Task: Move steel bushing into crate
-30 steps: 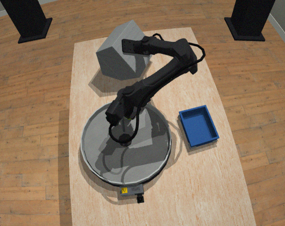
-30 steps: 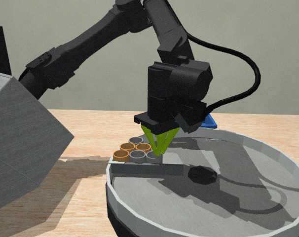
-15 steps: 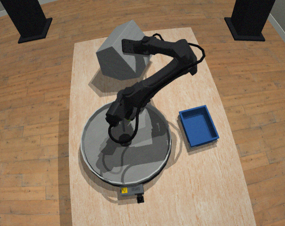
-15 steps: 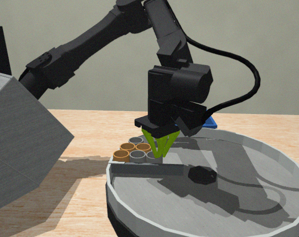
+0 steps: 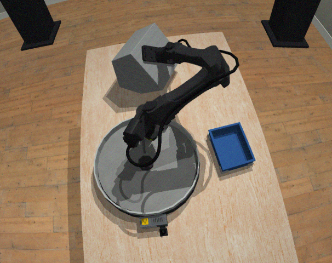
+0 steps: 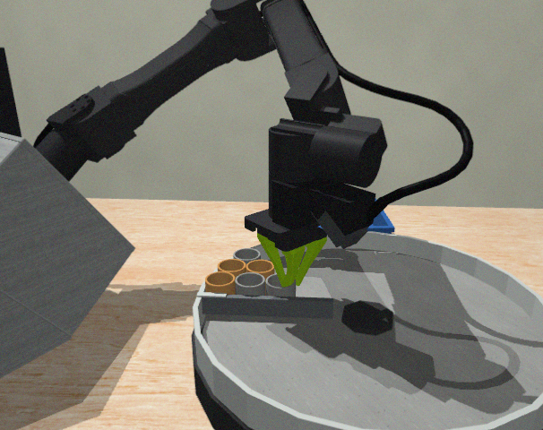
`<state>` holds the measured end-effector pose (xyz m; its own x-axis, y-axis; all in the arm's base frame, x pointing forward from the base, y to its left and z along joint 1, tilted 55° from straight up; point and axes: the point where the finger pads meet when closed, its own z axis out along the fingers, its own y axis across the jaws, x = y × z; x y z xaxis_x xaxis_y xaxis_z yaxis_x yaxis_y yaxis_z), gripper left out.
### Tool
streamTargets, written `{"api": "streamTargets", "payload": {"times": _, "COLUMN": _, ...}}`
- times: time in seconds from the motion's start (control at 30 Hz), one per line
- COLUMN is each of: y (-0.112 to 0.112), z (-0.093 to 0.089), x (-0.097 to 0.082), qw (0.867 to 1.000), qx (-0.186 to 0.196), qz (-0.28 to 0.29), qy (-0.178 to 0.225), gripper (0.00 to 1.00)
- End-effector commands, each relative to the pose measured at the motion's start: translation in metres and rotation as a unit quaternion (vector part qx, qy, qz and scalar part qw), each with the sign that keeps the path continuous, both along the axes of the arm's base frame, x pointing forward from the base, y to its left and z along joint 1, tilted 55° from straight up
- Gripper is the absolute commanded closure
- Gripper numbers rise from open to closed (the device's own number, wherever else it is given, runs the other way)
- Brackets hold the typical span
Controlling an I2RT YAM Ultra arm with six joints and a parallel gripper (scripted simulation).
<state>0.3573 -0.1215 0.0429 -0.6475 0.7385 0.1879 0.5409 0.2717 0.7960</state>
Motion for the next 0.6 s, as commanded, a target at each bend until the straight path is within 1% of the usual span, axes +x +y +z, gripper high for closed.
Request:
{"api": "streamTargets", "payload": {"times": 0.0, "y": -0.0075, "z": 0.0001, "x": -0.0005, "qw": 1.0, "qx": -0.001, "qz": -0.011, "qy": -0.005, "gripper": 0.85}}
{"api": "streamTargets", "payload": {"times": 0.43, "y": -0.0075, "z": 0.0001, "x": -0.0005, "qw": 1.0, "qx": -0.001, "qz": -0.011, "qy": -0.005, "gripper": 0.85}}
{"api": "streamTargets", "payload": {"times": 0.47, "y": -0.0075, "z": 0.0001, "x": -0.0005, "qw": 1.0, "qx": -0.001, "qz": -0.011, "qy": -0.005, "gripper": 1.0}}
{"api": "streamTargets", "payload": {"times": 0.57, "y": -0.0086, "z": -0.0018, "x": -0.0015, "qw": 1.0, "qx": -0.007, "qz": -0.01, "qy": -0.002, "gripper": 1.0}}
